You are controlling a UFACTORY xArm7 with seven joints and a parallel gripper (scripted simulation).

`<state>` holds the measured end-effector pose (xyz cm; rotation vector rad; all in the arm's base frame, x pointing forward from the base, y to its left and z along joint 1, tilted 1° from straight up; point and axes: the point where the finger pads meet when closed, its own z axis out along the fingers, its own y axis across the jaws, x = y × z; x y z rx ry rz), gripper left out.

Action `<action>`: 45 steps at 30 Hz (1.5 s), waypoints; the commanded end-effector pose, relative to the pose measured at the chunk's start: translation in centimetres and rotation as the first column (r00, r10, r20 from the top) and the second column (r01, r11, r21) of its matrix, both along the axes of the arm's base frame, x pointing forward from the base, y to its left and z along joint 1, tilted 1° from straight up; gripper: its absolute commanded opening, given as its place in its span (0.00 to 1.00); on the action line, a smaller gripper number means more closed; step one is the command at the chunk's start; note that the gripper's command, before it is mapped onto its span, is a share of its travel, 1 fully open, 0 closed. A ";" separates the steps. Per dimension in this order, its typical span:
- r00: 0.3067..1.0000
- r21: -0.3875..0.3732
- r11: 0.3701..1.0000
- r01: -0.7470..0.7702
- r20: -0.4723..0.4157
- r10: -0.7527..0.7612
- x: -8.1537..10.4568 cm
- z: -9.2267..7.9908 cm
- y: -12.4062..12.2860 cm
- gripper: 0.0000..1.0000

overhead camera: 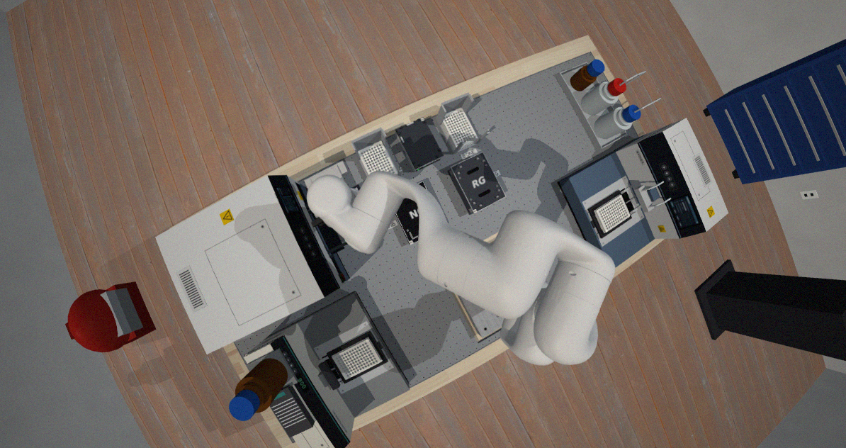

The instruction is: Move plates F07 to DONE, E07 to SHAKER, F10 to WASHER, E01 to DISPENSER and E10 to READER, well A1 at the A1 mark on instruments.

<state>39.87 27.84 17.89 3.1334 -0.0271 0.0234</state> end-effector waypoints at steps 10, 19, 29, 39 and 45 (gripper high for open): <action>0.988 0.007 0.988 0.154 0.005 -0.154 -1.5 0.2 0.2 1.00; 0.988 0.007 0.988 0.154 0.005 -0.154 -3.9 0.1 0.4 1.00; 0.952 0.010 0.952 0.305 0.004 -0.305 -7.2 0.1 0.6 1.00; 0.952 0.010 0.952 0.305 0.004 -0.305 -9.9 0.0 0.7 1.00; 0.909 0.012 0.909 0.416 0.004 -0.416 -11.9 0.0 0.9 1.00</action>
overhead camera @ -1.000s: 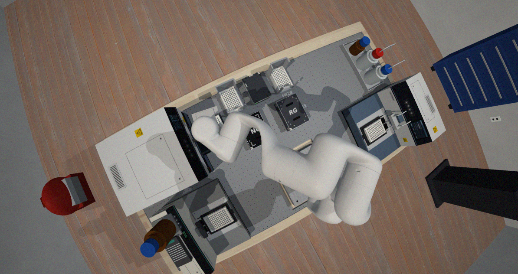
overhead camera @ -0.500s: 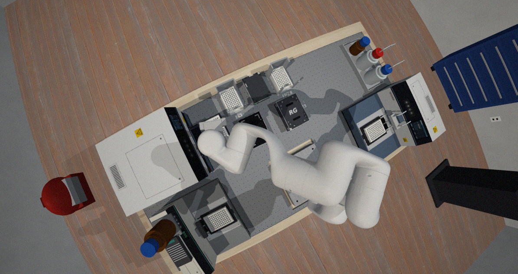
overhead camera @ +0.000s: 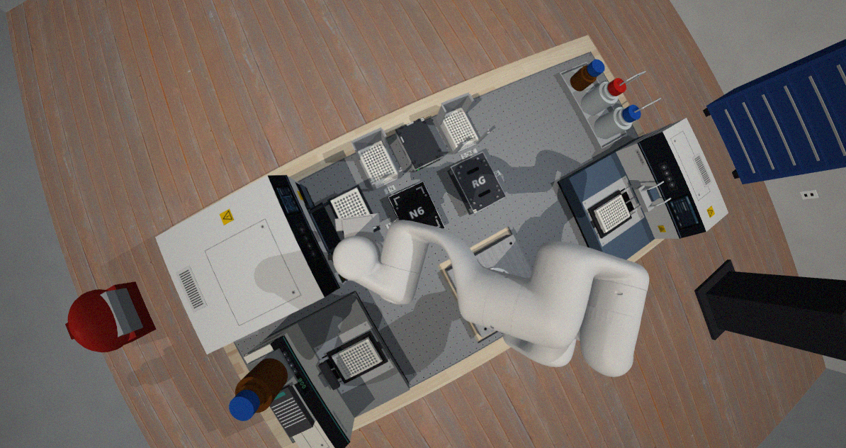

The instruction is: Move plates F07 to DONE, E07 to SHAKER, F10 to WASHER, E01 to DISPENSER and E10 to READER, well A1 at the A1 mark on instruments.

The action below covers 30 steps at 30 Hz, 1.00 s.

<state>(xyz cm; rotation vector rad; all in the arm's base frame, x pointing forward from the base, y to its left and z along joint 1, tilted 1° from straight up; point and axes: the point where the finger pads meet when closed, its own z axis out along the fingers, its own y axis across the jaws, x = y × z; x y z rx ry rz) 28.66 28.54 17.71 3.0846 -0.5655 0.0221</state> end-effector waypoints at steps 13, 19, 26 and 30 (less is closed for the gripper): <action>0.993 0.006 0.993 0.119 0.006 -0.119 -4.3 0.1 0.4 1.00; 0.963 0.009 0.963 0.270 0.005 -0.270 -6.3 0.1 0.5 1.00; 0.963 0.009 0.963 0.270 0.005 -0.270 -8.0 0.1 0.6 1.00; 0.963 0.009 0.963 0.270 0.005 -0.270 -9.3 0.0 0.7 1.00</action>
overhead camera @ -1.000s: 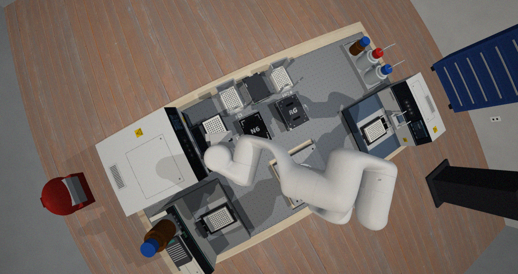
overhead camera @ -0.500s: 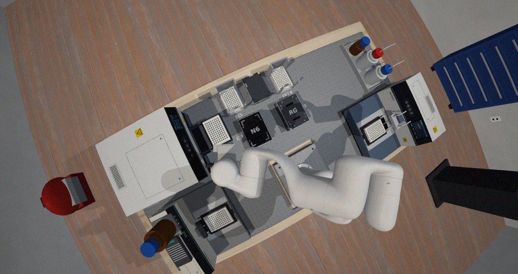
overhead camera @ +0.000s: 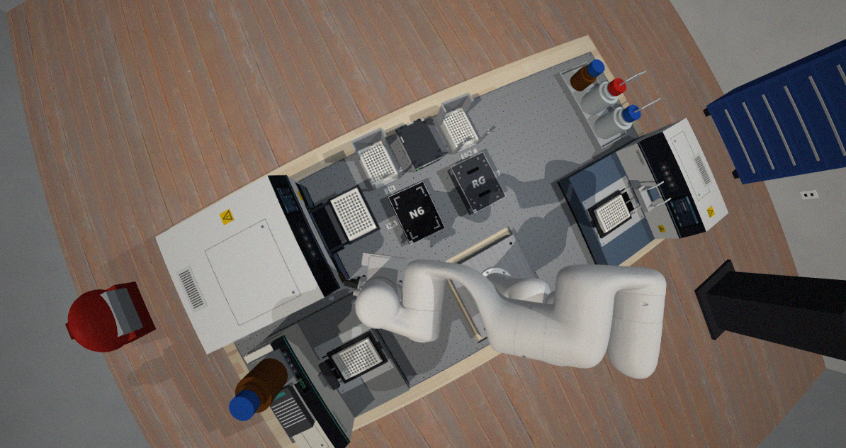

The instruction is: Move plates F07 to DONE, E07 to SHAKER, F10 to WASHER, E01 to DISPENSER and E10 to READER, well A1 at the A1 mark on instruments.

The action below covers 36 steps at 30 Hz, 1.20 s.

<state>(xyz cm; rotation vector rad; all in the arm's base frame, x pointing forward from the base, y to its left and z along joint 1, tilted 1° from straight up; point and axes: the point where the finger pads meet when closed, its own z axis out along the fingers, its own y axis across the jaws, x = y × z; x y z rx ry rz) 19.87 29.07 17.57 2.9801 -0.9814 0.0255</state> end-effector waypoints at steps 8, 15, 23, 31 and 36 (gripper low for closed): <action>0.988 0.008 0.988 0.154 0.004 -0.154 -3.2 0.1 0.3 1.00; 0.988 0.008 0.988 0.154 0.003 -0.154 -4.9 0.1 0.5 1.00; 0.981 0.009 0.981 0.194 0.003 -0.194 -7.6 0.1 0.6 1.00; 0.952 0.010 0.952 0.305 0.003 -0.305 -9.6 0.0 0.7 1.00; 0.952 0.010 0.952 0.305 0.002 -0.305 -11.2 0.0 0.9 1.00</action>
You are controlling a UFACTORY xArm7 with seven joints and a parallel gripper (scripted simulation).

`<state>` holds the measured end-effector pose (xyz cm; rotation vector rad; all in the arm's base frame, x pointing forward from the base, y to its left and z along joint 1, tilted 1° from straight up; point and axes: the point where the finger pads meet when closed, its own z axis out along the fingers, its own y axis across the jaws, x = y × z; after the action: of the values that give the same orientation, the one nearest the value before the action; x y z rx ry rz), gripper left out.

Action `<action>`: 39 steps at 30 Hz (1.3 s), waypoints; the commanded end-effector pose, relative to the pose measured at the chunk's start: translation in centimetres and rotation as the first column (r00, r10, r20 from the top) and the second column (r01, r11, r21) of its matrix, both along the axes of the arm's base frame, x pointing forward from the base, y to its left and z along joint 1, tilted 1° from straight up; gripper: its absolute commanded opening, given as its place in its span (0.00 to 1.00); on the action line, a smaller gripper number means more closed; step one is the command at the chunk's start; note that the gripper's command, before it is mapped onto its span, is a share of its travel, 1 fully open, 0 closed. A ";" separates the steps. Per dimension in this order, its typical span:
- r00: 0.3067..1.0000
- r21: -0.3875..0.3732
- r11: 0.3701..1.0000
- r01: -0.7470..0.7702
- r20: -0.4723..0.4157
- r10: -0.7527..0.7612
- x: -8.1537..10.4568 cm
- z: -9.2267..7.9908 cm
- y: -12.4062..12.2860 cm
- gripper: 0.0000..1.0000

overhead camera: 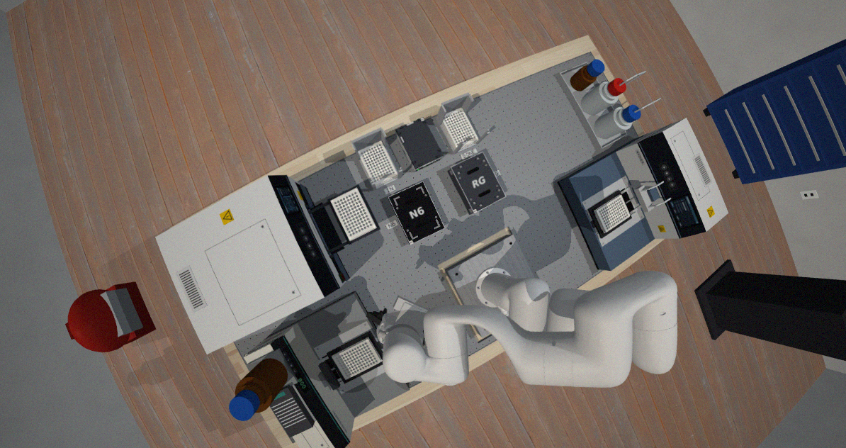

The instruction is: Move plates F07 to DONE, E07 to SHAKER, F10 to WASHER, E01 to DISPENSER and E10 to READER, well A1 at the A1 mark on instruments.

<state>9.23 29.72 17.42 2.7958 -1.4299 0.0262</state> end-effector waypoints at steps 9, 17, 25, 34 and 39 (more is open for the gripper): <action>0.997 0.007 0.997 0.080 0.002 -0.080 -2.9 0.1 0.5 1.00; 0.988 0.008 0.988 0.155 0.002 -0.155 -5.5 0.1 1.3 1.00; 0.981 0.008 0.981 0.194 0.002 -0.194 -7.1 0.0 2.1 1.00; 0.952 0.010 0.952 0.305 0.001 -0.305 -7.2 0.0 5.1 1.00; 0.952 0.010 0.952 0.305 0.001 -0.305 -7.3 0.0 6.8 1.00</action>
<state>1.95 35.64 17.29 2.5439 -1.8465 0.0245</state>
